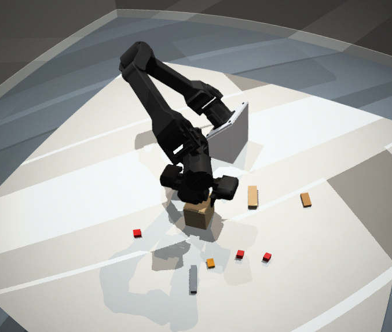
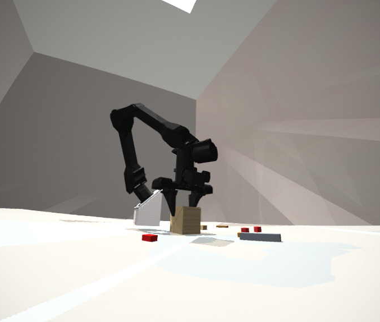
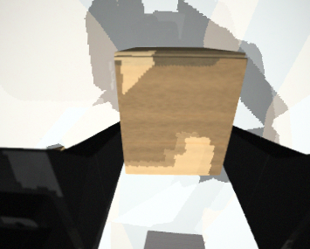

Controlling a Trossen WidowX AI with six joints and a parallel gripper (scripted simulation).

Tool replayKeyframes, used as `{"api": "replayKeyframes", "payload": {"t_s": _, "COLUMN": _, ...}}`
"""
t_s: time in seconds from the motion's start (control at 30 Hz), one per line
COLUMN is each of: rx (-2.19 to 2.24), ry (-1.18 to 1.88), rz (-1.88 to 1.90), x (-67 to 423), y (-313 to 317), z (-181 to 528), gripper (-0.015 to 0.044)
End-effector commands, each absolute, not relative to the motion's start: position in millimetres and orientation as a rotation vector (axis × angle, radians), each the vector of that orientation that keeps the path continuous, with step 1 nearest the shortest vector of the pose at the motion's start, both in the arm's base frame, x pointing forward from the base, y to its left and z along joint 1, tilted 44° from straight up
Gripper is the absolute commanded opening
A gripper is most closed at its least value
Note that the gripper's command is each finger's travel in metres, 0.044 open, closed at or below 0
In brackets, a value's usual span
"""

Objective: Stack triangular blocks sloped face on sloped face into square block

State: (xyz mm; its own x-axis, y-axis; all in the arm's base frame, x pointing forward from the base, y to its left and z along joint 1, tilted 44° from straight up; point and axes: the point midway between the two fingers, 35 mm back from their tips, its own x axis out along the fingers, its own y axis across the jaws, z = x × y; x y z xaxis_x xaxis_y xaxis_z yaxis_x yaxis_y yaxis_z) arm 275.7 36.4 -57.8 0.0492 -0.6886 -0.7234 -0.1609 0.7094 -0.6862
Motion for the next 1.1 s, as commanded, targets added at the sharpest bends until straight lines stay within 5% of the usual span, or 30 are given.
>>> {"api": "replayKeyframes", "payload": {"t_s": 0.0, "rx": -0.740, "ry": 1.498, "rz": -0.462, "x": 275.6, "y": 35.7, "z": -58.6, "gripper": 0.0000}}
{"api": "replayKeyframes", "payload": {"t_s": 1.07, "rx": -0.739, "ry": 1.502, "rz": -0.457, "x": 275.7, "y": 35.1, "z": -58.9, "gripper": 0.0000}}
